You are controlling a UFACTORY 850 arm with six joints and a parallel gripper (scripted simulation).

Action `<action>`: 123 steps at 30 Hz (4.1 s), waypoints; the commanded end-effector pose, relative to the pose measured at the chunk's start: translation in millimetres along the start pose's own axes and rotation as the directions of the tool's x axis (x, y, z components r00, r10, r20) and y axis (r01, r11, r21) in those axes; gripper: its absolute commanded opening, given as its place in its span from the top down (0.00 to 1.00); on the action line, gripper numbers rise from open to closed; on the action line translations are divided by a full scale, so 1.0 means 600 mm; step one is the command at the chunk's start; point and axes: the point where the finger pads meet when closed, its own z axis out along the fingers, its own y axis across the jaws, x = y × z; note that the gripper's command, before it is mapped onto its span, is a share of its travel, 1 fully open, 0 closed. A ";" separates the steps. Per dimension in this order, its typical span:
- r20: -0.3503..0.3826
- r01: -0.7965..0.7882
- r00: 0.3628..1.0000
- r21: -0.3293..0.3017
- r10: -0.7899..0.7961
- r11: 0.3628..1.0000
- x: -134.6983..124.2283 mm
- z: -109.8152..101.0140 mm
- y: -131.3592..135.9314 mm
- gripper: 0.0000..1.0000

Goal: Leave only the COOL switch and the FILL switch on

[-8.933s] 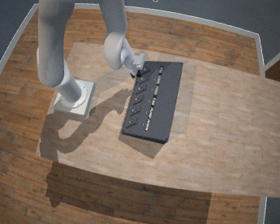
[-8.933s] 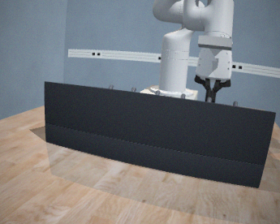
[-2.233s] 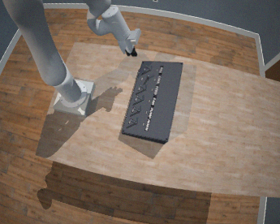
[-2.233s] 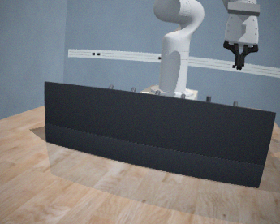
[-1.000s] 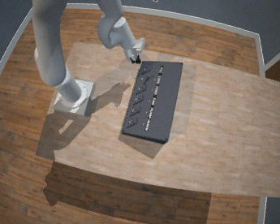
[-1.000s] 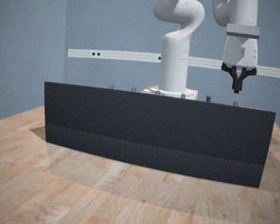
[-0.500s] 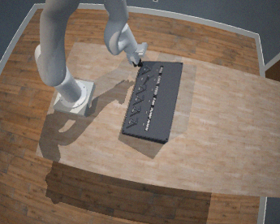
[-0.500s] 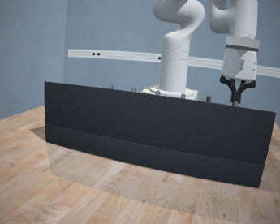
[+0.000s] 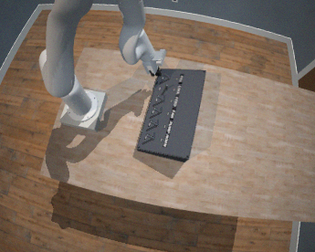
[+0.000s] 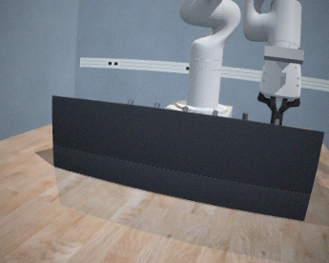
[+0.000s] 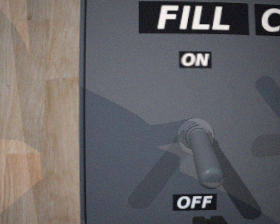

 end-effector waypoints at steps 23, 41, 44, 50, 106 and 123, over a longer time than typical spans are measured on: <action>-0.002 0.000 1.000 0.001 0.000 1.000 0.002 -0.001 -0.001 1.00; -0.002 0.000 1.000 0.001 0.000 1.000 0.003 -0.001 -0.001 1.00; -0.002 0.000 1.000 0.001 0.000 1.000 0.004 -0.001 -0.001 1.00; -0.002 0.000 1.000 0.001 0.000 1.000 0.007 -0.001 -0.001 1.00; -0.002 0.000 1.000 0.001 0.000 1.000 0.065 -0.001 -0.001 1.00; -0.002 0.000 1.000 0.001 0.000 1.000 0.066 -0.001 -0.001 1.00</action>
